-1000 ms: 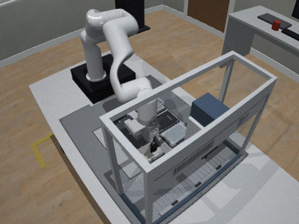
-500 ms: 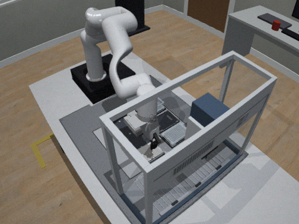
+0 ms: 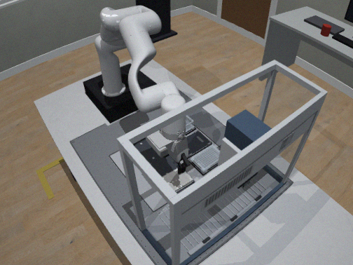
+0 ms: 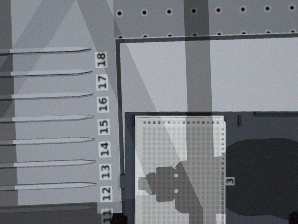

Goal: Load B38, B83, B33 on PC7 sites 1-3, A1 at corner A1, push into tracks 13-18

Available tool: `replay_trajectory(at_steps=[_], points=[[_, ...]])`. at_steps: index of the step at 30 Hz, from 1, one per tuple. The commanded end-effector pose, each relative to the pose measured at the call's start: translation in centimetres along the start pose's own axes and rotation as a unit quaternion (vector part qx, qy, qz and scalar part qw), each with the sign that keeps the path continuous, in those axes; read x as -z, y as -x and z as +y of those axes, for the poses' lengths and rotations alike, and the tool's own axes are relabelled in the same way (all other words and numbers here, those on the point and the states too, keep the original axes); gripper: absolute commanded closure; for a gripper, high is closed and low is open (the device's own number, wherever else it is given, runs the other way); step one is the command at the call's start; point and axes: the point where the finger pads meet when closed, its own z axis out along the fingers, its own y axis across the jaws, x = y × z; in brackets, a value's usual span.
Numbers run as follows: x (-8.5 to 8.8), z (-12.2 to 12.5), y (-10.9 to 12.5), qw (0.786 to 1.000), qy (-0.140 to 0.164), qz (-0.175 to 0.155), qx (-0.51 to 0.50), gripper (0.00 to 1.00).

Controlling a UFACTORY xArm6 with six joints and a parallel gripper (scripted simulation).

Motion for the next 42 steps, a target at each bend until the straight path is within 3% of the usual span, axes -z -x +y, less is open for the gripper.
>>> replay_trajectory(at_steps=[1, 10, 42], points=[[0.3, -0.2, 0.0, 1.000, -0.003, 0.000, 0.000, 0.00], [0.3, -0.2, 0.0, 1.000, -0.003, 0.000, 0.000, 0.00], [1.7, 10.7, 8.7, 0.999, -0.002, 0.000, 0.032, 0.00]])
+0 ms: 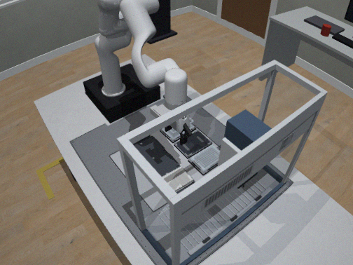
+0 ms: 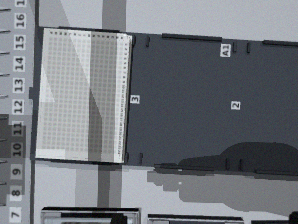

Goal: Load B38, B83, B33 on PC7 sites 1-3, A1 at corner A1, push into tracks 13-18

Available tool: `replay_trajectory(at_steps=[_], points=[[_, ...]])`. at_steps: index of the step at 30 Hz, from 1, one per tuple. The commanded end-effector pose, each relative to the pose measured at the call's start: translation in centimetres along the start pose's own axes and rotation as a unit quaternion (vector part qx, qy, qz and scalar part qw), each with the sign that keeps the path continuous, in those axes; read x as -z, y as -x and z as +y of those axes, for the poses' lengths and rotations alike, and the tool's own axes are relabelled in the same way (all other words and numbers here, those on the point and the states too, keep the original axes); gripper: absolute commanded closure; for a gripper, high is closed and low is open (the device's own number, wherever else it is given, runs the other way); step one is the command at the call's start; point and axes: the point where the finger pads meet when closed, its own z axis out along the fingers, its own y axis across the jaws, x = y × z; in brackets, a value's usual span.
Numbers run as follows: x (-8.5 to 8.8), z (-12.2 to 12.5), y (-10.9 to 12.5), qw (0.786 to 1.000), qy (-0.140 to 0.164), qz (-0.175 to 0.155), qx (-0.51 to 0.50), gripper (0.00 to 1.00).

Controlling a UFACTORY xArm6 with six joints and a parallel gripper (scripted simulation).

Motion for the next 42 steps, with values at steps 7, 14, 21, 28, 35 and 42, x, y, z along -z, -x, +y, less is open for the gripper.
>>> replay_trajectory(at_steps=[7, 14, 21, 28, 35, 42], points=[[0.8, 3.5, 3.4, 1.000, -0.004, 0.000, 0.000, 0.00], [1.0, 5.4, 5.1, 1.000, -0.004, 0.000, 0.000, 0.00], [1.4, 8.0, 7.5, 1.000, -0.004, 0.000, 0.000, 0.00], [1.7, 10.5, 9.8, 1.000, -0.004, 0.000, 0.000, 0.00], [1.9, 12.4, 11.5, 1.000, -0.004, 0.000, 0.000, 0.00], [2.0, 12.8, 11.9, 1.000, -0.004, 0.000, 0.000, 0.00]])
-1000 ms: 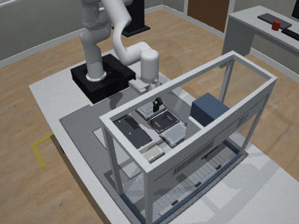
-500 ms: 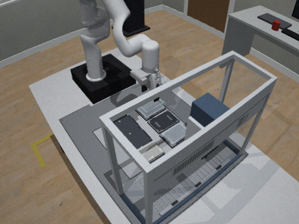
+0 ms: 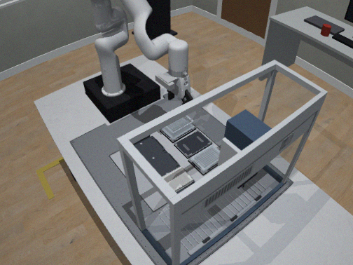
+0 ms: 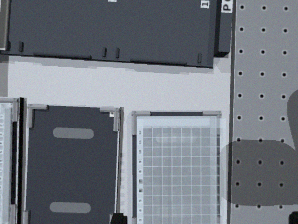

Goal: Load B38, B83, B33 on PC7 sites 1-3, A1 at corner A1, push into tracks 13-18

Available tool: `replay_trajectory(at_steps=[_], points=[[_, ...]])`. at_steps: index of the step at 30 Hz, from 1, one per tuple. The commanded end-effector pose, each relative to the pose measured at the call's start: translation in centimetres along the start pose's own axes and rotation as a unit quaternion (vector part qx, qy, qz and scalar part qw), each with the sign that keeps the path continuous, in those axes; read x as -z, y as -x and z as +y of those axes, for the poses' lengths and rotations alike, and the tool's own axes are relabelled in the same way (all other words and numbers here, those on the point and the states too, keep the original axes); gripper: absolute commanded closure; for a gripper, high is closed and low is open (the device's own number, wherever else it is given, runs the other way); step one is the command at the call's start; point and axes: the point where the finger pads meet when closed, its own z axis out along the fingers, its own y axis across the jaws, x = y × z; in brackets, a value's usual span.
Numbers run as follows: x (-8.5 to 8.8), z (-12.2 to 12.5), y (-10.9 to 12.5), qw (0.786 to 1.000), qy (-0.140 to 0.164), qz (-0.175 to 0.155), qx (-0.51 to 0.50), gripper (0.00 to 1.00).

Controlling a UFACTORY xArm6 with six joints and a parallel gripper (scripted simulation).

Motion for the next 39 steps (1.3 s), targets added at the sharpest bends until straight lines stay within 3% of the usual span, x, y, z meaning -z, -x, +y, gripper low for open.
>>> replay_trajectory(at_steps=[1, 11, 39], points=[[0.2, 0.0, 0.2, 1.000, -0.002, 0.000, 0.000, 0.00], [0.2, 0.0, 0.2, 1.000, -0.002, 0.000, 0.000, 0.00], [-4.0, 0.0, 0.2, 1.000, -0.002, 0.000, 0.000, 0.00]])
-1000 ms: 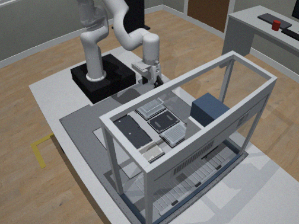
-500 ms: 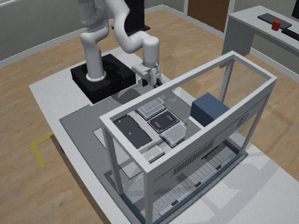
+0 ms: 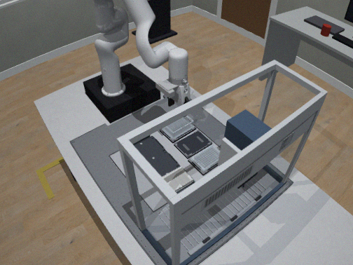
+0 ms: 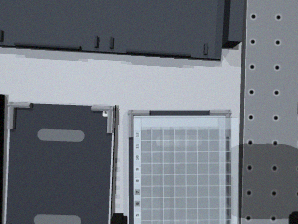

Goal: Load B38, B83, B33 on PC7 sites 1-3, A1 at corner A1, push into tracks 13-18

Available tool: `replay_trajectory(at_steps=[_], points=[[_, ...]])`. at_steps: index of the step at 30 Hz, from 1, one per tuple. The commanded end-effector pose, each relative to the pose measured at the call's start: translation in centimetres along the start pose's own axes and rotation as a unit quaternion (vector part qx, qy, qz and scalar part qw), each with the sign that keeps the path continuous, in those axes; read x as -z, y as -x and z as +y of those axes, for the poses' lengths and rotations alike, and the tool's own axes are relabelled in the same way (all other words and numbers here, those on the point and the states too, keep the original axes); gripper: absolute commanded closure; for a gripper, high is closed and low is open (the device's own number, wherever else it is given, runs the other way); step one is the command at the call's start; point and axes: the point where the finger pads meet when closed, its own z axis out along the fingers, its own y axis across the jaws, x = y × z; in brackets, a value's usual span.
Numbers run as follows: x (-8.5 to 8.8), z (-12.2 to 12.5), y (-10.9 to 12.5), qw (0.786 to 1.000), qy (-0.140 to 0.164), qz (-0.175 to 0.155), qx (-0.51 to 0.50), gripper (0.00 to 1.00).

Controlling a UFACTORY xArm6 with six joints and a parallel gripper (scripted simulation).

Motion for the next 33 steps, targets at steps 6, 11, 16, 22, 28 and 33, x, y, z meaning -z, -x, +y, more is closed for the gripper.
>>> replay_trajectory(at_steps=[6, 11, 16, 22, 28, 33], points=[[-1.1, -0.2, 0.1, 1.000, -0.002, -0.001, 0.000, 0.00], [-1.9, -0.2, 0.1, 1.000, -0.002, -0.001, 0.000, 0.00], [-2.8, -0.2, 0.1, 1.000, -0.002, -0.001, 0.000, 0.00], [-3.4, -0.2, 0.1, 1.000, -0.002, -0.001, 0.000, 0.00], [-3.9, -0.2, 0.1, 1.000, -0.002, -0.001, 0.000, 0.00], [-3.9, -0.2, 0.1, 1.000, -0.002, -0.001, 0.000, 0.00]])
